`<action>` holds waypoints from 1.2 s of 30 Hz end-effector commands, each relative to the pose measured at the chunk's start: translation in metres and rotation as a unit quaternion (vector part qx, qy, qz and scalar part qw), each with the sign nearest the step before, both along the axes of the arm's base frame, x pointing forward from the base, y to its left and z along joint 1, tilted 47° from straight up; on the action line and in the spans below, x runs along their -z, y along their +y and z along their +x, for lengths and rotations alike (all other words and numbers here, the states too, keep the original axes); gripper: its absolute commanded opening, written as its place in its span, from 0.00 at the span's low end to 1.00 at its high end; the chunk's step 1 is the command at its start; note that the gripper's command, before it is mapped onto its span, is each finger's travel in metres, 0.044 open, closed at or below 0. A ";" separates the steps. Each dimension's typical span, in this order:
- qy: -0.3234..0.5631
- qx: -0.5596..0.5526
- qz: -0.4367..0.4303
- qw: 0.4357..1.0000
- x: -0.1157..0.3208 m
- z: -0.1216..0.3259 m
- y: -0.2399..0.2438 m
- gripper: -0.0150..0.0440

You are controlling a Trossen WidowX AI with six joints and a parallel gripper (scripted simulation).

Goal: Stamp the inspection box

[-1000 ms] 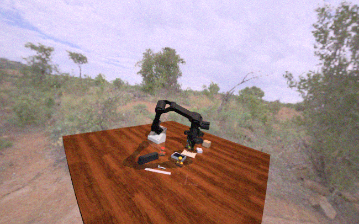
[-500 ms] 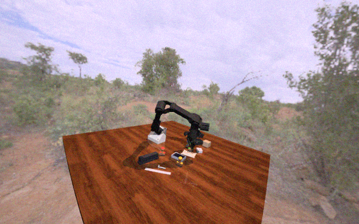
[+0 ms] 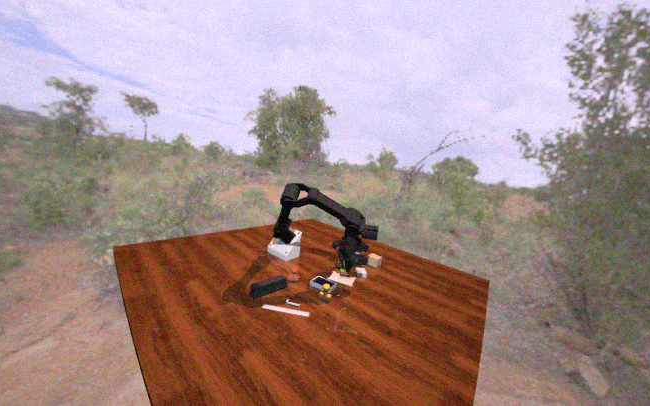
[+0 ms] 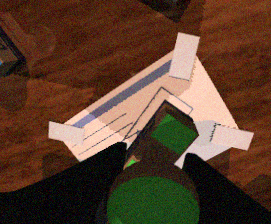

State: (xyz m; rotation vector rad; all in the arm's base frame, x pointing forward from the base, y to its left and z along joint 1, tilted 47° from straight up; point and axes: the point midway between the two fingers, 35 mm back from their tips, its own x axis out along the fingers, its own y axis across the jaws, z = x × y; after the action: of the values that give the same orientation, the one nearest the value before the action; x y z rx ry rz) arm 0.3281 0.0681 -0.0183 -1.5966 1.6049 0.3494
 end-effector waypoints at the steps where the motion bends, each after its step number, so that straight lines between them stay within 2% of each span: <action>1: 0.002 -0.002 -0.003 1.000 0.002 -0.001 -0.003 0.25; 36: 0.002 -0.002 -0.002 1.000 0.011 0.000 -0.013 0.25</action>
State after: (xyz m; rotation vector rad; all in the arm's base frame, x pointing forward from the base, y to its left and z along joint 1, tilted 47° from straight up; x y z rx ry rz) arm 0.3280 0.0563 -0.0284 -1.5986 1.6075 0.3519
